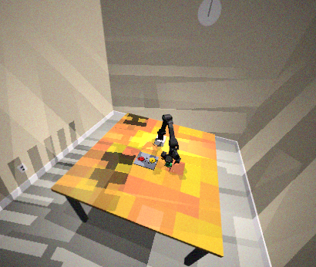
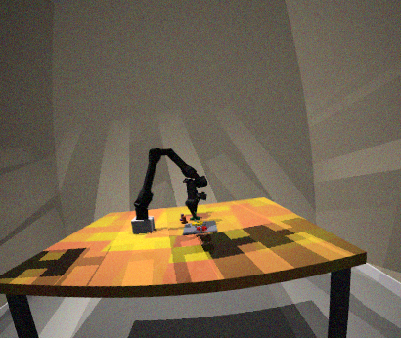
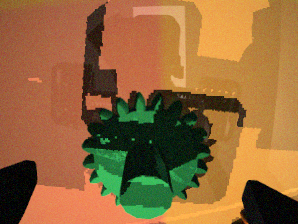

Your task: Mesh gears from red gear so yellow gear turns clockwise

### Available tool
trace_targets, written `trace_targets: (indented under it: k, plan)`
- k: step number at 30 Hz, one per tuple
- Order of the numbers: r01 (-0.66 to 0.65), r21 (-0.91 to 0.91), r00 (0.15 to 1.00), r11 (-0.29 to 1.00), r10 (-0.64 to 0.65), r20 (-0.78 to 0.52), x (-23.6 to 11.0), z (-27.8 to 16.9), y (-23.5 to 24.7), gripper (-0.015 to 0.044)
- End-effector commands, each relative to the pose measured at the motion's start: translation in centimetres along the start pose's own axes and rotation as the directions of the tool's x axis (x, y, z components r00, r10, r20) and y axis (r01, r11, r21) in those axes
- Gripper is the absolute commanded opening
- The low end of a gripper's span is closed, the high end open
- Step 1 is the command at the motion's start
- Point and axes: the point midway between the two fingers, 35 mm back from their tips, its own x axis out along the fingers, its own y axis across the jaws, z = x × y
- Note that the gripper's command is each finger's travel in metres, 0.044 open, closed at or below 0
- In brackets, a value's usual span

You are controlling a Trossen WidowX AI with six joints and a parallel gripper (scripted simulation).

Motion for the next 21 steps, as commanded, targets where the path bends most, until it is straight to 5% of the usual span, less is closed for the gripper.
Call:
trace_targets:
  k: [1, 8, 21]
  plan:
    - [0.009, -0.001, 1.000, 1.000, -0.009, -0.006, 0.41, -0.15, -0.17, 0.0440]
    - [0.009, -0.001, 1.000, 1.000, -0.009, -0.006, 0.41, -0.15, -0.17, 0.0440]
    - [0.009, -0.001, 1.000, 1.000, -0.009, -0.006, 0.41, -0.15, -0.17, 0.0099]
